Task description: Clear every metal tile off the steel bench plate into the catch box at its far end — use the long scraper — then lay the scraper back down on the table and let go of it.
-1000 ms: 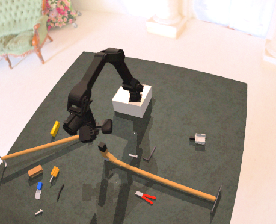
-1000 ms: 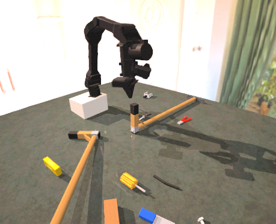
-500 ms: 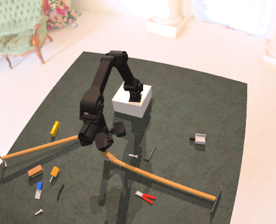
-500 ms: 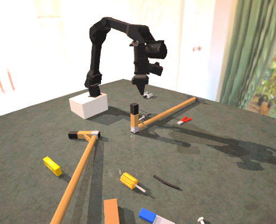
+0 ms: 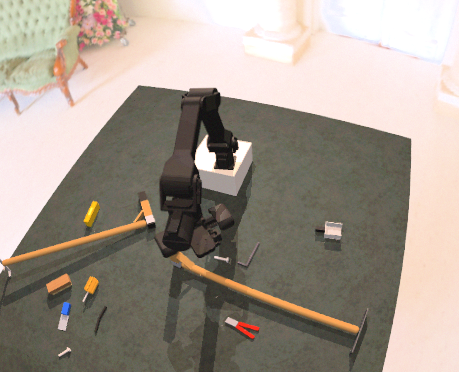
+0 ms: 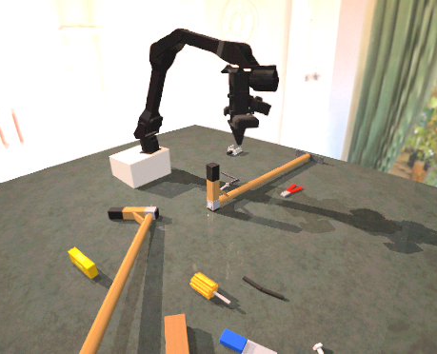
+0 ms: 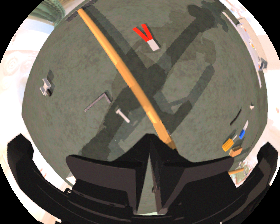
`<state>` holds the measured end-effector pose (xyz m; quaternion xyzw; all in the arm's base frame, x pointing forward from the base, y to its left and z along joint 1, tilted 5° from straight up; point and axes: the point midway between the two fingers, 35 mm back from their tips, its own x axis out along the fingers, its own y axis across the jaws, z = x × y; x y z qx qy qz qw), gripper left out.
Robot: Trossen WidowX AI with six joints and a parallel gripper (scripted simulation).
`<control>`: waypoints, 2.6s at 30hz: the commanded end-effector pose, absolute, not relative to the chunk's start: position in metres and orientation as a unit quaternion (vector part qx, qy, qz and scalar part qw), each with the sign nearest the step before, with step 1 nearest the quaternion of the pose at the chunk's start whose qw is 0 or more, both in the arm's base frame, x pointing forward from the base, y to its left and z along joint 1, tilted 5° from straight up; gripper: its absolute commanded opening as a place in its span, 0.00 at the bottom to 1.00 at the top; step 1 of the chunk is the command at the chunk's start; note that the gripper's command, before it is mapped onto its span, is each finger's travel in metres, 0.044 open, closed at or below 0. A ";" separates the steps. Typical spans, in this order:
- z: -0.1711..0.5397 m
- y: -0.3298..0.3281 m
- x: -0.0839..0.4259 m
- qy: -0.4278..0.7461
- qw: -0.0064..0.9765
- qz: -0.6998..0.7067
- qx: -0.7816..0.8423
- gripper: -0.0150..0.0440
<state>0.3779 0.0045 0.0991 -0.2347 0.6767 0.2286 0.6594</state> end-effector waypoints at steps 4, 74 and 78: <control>0.096 0.039 0.381 0.662 0.642 0.274 -0.272 0.25; -0.005 0.172 0.364 0.586 0.556 0.423 -0.411 0.25; -0.016 0.172 0.363 0.586 0.556 0.423 -0.411 0.25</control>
